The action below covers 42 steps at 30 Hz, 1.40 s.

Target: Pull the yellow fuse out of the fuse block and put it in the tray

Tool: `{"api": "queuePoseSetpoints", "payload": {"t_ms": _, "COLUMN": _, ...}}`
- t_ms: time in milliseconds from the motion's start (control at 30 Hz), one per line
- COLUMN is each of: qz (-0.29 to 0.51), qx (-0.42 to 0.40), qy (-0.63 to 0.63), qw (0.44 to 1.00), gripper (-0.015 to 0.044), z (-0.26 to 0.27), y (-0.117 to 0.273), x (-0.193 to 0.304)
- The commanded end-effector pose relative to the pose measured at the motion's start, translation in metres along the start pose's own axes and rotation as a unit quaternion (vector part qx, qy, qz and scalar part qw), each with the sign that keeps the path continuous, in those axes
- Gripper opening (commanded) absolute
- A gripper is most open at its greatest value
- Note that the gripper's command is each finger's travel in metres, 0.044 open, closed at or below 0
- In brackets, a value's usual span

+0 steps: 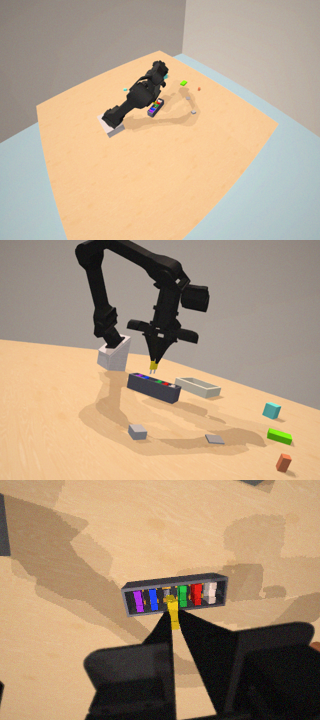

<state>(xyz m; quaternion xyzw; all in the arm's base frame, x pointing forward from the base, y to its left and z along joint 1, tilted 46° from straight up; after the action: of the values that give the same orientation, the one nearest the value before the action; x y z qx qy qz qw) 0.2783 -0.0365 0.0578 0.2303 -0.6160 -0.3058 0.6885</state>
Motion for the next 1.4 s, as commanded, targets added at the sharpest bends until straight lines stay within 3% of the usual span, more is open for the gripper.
{"api": "queuePoseSetpoints", "payload": {"t_ms": 0, "qz": -0.003, "qx": 0.004, "qy": -0.004, "qw": 1.000, "gripper": 0.0000, "z": -0.001, "y": 0.007, "x": 0.000}}
{"api": "queuePoseSetpoints", "payload": {"t_ms": 267, "qz": -0.004, "qx": 0.004, "qy": -0.004, "qw": 1.000, "gripper": 0.0000, "z": -0.005, "y": 0.013, "x": -0.006}}
{"api": "queuePoseSetpoints", "payload": {"t_ms": 1367, "qz": -0.012, "qx": 0.007, "qy": -0.004, "qw": 1.000, "gripper": 0.0000, "z": -0.048, "y": 0.020, "x": -0.176}}
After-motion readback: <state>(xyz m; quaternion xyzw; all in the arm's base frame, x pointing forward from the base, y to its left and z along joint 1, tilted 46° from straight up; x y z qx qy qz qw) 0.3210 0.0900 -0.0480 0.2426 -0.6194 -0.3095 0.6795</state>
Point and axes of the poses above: the point midway between the two fingers, 35 mm back from their tips, its own y axis back along the fingers, its own z axis across the jaws, x = y × z, the point moved 3 cm from there along y, back along the fingers, and after that the axes turned 11 degrees about -y, right-handed, at the moved point
